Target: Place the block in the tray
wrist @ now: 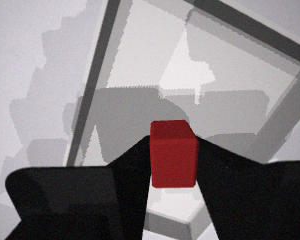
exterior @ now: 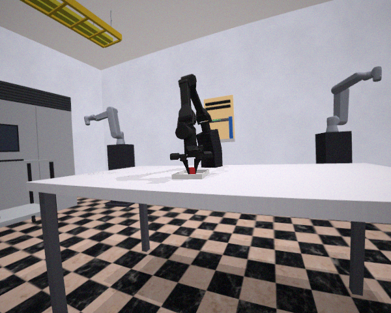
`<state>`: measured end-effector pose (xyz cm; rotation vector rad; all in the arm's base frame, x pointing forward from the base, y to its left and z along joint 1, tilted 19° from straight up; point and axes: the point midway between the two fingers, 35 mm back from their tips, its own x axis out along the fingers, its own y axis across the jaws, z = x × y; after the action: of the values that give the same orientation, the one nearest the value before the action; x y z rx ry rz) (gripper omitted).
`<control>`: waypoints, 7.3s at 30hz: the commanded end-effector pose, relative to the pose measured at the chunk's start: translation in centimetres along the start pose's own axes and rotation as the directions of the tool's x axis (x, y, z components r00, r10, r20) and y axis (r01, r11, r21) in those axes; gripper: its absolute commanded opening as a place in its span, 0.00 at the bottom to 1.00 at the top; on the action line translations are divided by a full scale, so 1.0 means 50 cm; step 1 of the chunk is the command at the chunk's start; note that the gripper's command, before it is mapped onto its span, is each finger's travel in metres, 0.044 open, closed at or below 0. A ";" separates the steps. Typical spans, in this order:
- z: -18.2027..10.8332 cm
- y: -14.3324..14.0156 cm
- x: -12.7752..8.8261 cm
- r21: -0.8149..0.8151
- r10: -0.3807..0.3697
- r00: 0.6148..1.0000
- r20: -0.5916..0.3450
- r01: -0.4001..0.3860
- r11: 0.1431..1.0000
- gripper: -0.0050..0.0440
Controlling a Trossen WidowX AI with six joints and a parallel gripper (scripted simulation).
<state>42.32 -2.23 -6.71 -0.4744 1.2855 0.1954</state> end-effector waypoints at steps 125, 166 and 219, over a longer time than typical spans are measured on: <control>0.010 -0.006 -0.008 -0.001 -0.011 1.000 0.017 0.011 1.000 0.53; 0.008 -0.005 -0.123 -0.001 -0.011 1.000 0.017 0.011 1.000 0.53; 0.008 -0.005 -0.123 -0.001 -0.011 1.000 0.017 0.011 1.000 0.53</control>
<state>40.72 -1.47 -1.60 -0.4767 1.2868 0.2031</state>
